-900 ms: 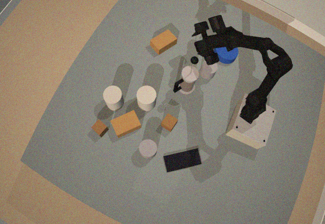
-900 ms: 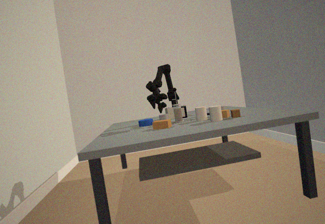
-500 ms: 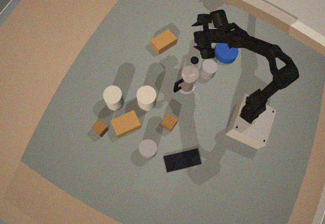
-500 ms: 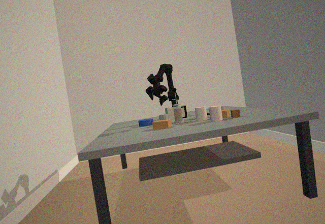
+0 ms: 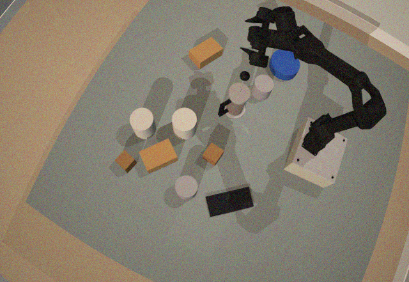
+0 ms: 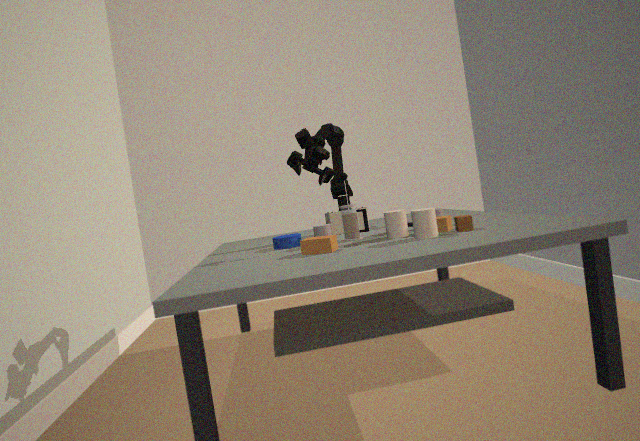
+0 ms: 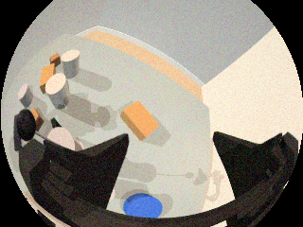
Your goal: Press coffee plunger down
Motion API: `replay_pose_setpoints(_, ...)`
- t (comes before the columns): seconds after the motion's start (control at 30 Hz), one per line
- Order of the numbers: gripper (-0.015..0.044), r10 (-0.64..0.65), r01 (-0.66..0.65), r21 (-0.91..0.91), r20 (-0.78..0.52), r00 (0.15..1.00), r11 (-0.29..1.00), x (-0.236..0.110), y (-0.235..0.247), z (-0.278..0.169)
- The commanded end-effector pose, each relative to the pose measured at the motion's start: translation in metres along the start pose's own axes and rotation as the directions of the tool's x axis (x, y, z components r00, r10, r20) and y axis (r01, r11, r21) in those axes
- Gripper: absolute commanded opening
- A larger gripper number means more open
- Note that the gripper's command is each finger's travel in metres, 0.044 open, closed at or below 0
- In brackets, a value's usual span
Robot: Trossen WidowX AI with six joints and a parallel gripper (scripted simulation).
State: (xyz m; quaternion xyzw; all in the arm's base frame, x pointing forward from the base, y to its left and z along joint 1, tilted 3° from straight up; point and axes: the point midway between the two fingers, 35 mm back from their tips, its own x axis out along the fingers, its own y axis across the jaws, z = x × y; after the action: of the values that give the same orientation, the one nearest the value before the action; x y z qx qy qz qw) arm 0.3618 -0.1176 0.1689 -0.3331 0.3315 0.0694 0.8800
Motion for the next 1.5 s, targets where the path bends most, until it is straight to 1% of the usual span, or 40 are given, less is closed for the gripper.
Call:
replay_pose_setpoints(0.0, 0.0440, -0.004, 0.003, 0.063, 0.012, 1.000, 0.998, -0.013, 0.006, 0.011)
replay_pose_setpoints(0.1, 0.0440, -0.007, 0.002, 0.174, 0.026, 1.000, 0.985, -0.034, 0.021, 0.027)
replay_pose_setpoints(0.2, 0.0440, -0.009, -0.010, 0.312, 0.057, 0.998, 0.950, -0.064, 0.042, 0.045)
replay_pose_setpoints(0.4, 0.0440, 0.000, -0.081, 0.558, 0.143, 0.990, 0.826, -0.128, 0.087, 0.063)
replay_pose_setpoints(0.47, 0.0440, 0.003, -0.102, 0.606, 0.163, 0.987, 0.789, -0.140, 0.095, 0.063)
replay_pose_setpoints(0.6, 0.0440, 0.004, -0.105, 0.611, 0.165, 0.986, 0.784, -0.136, 0.101, 0.058)
replay_pose_setpoints(0.83, 0.0440, 0.003, -0.105, 0.611, 0.165, 0.986, 0.784, -0.105, 0.128, 0.028)
replay_pose_setpoints(1.03, 0.0440, 0.003, -0.105, 0.611, 0.165, 0.986, 0.784, -0.103, 0.128, 0.028)
replay_pose_setpoints(1.47, 0.0440, 0.002, -0.105, 0.611, 0.166, 0.986, 0.784, -0.083, 0.127, 0.032)
